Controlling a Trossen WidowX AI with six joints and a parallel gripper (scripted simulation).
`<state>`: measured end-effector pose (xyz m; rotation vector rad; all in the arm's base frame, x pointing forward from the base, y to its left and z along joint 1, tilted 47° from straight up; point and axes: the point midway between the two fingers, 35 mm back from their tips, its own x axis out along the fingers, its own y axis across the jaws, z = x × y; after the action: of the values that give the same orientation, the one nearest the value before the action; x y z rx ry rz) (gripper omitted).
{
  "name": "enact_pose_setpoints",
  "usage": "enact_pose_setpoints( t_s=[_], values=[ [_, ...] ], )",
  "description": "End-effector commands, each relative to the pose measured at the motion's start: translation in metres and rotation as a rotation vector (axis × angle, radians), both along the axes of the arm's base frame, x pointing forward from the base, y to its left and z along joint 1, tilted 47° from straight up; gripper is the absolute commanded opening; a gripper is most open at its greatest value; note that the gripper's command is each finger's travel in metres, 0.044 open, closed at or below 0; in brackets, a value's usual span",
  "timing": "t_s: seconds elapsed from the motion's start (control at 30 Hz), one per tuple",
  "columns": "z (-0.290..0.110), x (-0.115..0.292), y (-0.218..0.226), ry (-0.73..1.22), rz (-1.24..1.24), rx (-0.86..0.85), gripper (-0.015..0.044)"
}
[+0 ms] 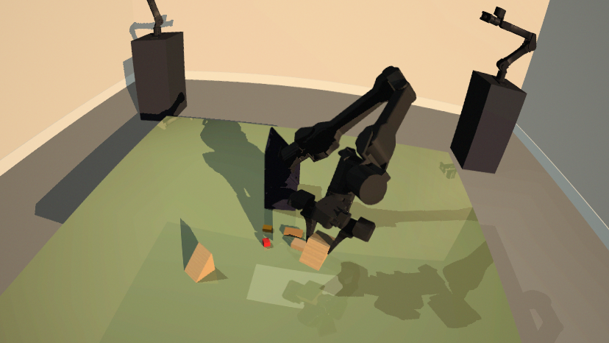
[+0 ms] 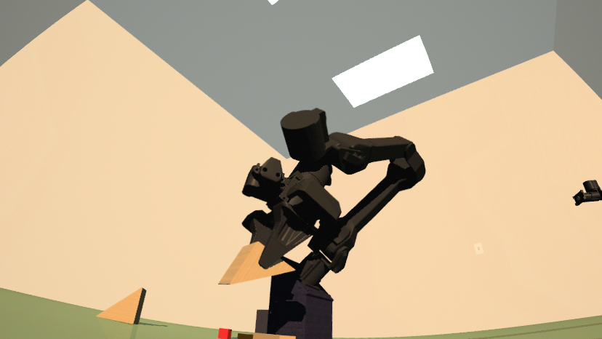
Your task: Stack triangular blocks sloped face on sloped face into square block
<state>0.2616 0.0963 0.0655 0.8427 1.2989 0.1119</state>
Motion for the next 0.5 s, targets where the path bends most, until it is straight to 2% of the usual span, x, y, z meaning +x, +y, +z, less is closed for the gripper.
enact_pose_setpoints(
  t_s=[0.0,0.47],
  values=[
    [0.0020,0.0038,-0.0009,0.078,0.030,0.033,0.0000],
    [0.0092,0.0129,-0.0057,0.315,0.086,0.185,0.0000]
  ],
)
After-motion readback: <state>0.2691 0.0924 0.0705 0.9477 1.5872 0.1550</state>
